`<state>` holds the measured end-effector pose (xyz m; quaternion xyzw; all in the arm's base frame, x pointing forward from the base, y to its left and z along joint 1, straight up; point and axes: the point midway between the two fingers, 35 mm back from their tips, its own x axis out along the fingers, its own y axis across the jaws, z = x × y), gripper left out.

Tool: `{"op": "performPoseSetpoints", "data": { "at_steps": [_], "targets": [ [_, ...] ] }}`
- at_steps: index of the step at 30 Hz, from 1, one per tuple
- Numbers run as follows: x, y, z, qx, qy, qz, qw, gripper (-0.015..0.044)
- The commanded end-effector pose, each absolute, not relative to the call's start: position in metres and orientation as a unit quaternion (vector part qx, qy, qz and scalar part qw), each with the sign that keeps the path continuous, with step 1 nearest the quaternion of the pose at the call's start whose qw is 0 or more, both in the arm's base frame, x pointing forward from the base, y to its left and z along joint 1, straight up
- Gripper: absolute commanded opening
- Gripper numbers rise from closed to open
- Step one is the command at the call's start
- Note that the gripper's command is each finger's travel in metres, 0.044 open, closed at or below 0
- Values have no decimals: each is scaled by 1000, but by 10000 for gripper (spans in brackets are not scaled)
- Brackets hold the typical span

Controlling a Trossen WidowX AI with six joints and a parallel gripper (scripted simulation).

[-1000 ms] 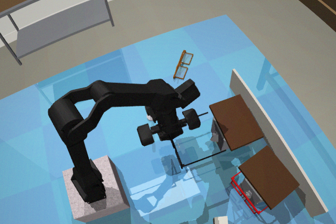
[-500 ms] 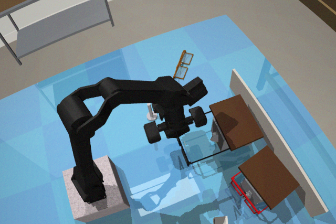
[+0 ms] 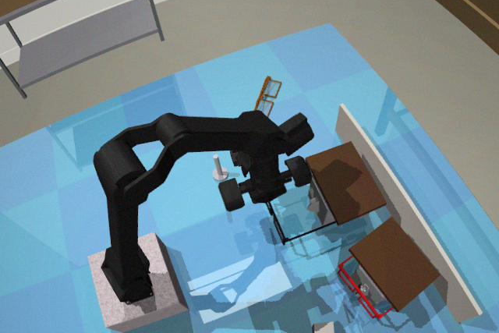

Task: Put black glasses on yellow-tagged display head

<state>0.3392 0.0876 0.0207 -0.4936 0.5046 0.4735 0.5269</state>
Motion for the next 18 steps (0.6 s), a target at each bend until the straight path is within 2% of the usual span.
{"op": "performPoseSetpoints", "data": {
  "at_steps": [1, 18],
  "targets": [
    [347, 87, 22, -497, 503, 472, 526, 0],
    [372, 85, 22, -497, 503, 472, 527, 0]
  ]
}}
